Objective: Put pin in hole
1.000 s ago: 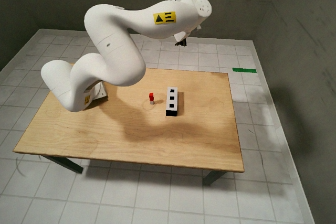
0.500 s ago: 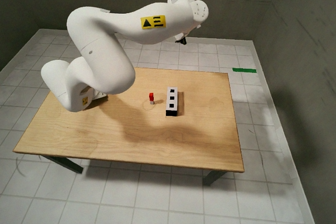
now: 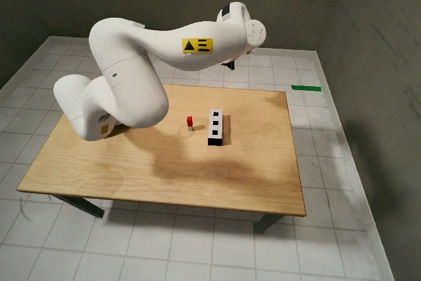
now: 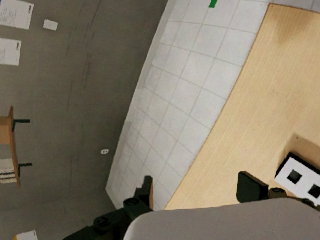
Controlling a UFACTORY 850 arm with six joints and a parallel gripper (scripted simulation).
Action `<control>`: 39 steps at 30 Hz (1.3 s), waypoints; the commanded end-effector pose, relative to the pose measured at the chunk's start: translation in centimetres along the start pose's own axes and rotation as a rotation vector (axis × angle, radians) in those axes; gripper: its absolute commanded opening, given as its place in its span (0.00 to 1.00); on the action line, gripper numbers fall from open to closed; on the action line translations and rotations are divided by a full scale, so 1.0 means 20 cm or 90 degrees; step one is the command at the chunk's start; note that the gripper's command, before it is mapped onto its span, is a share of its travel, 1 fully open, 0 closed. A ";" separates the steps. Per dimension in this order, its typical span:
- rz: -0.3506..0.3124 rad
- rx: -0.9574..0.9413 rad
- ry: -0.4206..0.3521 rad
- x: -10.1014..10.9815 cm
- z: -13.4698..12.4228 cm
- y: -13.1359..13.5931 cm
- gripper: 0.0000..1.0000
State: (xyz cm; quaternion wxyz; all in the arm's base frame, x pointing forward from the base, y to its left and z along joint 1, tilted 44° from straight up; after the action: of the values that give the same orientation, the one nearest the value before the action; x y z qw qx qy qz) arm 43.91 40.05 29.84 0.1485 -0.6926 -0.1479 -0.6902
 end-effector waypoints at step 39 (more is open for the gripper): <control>-0.002 -0.196 0.003 0.40 0.09 0.78 1.00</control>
State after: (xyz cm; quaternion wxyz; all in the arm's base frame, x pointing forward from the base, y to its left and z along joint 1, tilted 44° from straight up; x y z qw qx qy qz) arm 52.24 26.21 37.33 0.0413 -0.7045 -0.0406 -0.7074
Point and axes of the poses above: the point where the finger pads meet when closed, its own x axis back along the fingers, its own y axis across the jaws, z = x × y, the point moved 5 cm from there along x, back along the fingers, and after that the axes turned 13 degrees about -x, right-handed, at the moved point
